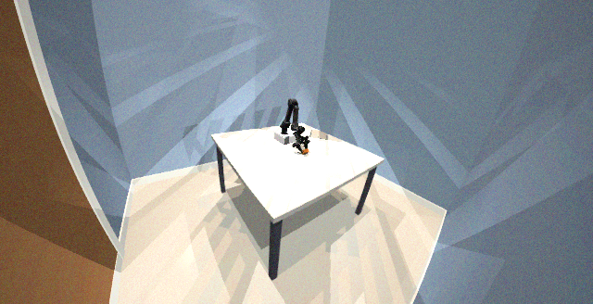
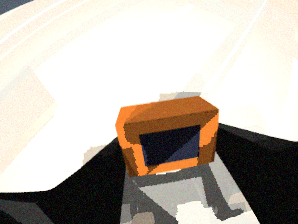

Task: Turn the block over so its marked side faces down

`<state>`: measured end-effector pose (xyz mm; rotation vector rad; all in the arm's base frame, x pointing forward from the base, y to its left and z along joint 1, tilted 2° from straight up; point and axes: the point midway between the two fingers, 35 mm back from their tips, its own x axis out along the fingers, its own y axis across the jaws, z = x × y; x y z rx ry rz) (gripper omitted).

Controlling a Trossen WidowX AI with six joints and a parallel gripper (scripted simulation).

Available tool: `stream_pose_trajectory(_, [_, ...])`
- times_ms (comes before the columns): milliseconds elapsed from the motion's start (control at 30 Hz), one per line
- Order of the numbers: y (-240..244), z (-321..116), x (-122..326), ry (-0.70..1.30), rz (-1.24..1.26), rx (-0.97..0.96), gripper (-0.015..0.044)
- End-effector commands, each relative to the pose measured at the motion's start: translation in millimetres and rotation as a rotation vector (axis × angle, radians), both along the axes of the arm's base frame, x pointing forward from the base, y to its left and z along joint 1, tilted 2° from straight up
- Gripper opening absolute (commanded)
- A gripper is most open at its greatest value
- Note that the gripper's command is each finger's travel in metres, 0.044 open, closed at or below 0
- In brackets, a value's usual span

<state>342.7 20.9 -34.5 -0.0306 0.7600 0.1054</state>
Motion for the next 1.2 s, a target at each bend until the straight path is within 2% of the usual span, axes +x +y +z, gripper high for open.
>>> stream_pose_trajectory(0, [0,-12,-8,-0.026,-0.003,0.008,0.0000])
stream_pose_trajectory(667, [-1,-4,-26,-0.264,-0.002,0.030,0.0000])
stream_pose_trajectory(1167, [-1,0,-27,-0.281,-0.002,0.031,0.0000])
